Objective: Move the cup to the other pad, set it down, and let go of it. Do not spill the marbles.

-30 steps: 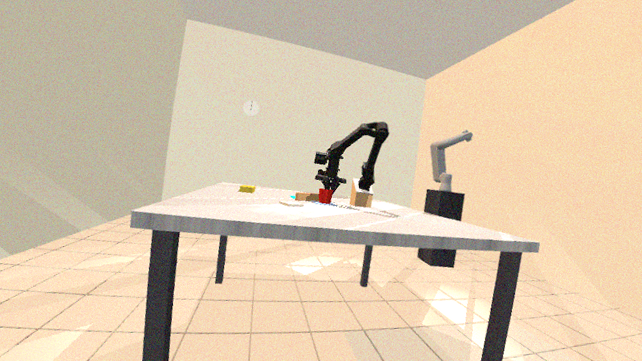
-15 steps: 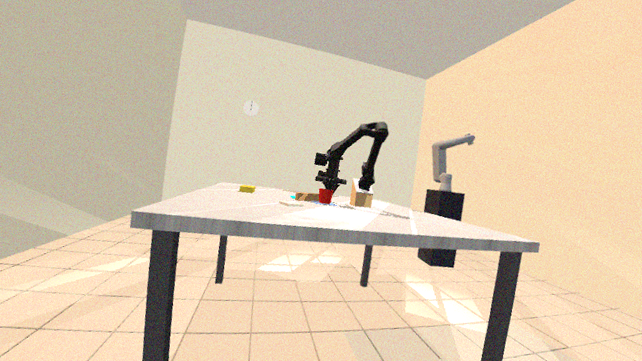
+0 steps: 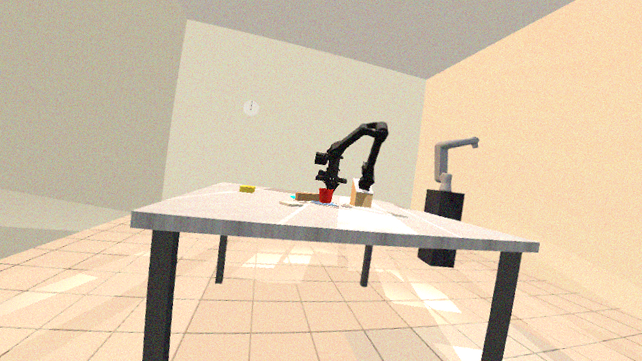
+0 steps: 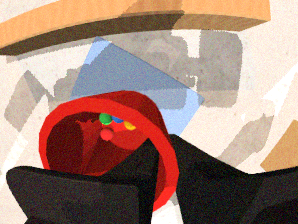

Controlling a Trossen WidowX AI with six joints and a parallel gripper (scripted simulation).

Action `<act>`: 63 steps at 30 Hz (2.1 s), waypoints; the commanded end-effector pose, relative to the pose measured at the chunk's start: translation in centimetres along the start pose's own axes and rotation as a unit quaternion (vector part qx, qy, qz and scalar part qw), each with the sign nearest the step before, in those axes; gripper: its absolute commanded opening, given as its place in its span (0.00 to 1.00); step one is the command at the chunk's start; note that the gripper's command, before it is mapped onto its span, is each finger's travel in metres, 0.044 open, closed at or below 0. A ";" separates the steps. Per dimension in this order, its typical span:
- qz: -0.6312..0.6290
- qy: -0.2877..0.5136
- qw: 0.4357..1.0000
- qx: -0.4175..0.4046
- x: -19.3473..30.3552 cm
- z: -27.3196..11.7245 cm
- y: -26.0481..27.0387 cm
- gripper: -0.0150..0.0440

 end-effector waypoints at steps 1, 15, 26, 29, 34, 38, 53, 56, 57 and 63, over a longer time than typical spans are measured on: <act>-0.004 -0.005 1.000 0.001 -0.2 -1.1 0.2 0.25; 0.000 -0.002 1.000 0.001 -0.3 -5.3 0.0 0.25; 0.000 0.000 1.000 0.001 -0.2 -6.1 -0.3 0.25; 0.004 0.003 1.000 -0.001 -0.2 -5.9 -0.3 0.25; 0.004 0.003 1.000 -0.001 -0.2 -5.9 -0.3 0.25; 0.004 0.003 1.000 -0.001 -0.2 -5.9 -0.3 0.25; 0.002 0.001 1.000 0.000 -1.8 -6.0 -0.4 0.25; 0.001 0.001 1.000 0.000 -2.3 -6.0 -0.4 0.25; 0.001 0.001 1.000 0.000 -2.4 -6.1 -0.4 0.25; 0.000 0.000 1.000 0.000 -3.5 -6.1 -0.5 0.25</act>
Point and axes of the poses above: the point midway between the two fingers, 35 mm back from their tips, its own z axis out along the fingers, its own y axis across the jaws, x = y × z, the point moved 7 cm from there along -z, back along the fingers, and after that the axes turned 13 degrees about -z, right-handed, at the moved point
